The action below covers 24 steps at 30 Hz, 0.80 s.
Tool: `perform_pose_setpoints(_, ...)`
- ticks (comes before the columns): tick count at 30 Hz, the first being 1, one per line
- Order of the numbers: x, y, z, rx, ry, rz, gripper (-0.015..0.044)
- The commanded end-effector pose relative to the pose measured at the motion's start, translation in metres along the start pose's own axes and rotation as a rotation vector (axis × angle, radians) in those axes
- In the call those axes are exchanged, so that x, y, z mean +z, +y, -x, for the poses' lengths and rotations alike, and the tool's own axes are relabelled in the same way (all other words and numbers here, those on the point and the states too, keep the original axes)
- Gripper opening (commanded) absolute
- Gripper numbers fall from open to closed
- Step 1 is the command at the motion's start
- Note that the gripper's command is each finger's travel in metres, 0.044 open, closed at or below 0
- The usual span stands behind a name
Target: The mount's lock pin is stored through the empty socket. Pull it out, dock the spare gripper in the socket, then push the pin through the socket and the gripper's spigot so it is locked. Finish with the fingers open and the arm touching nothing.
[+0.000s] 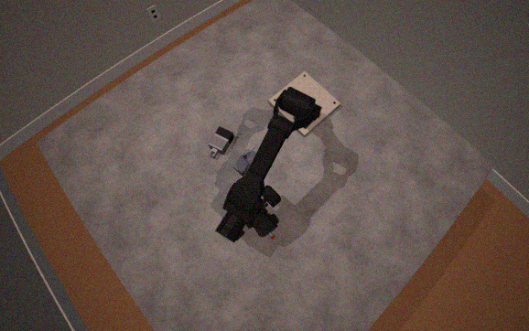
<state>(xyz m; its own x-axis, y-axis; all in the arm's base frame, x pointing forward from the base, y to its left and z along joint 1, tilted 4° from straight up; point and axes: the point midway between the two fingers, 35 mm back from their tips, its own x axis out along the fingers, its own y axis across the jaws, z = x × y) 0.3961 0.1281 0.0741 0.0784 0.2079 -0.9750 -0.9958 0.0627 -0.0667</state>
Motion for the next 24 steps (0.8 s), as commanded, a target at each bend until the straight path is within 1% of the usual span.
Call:
perform_pose_setpoints(1,0.002,0.000,0.010,-0.003,-0.001,0.001,0.0000)
perform_pose_setpoints(10,0.003,0.002,0.021,0.013,0.004,-0.003,0.0000)
perform_pose_setpoints(19,0.002,0.002,0.017,0.019,0.006,-0.004,0.0000)
perform_pose_setpoints(24,-0.010,0.000,0.024,0.019,0.008,-0.004,0.0000)
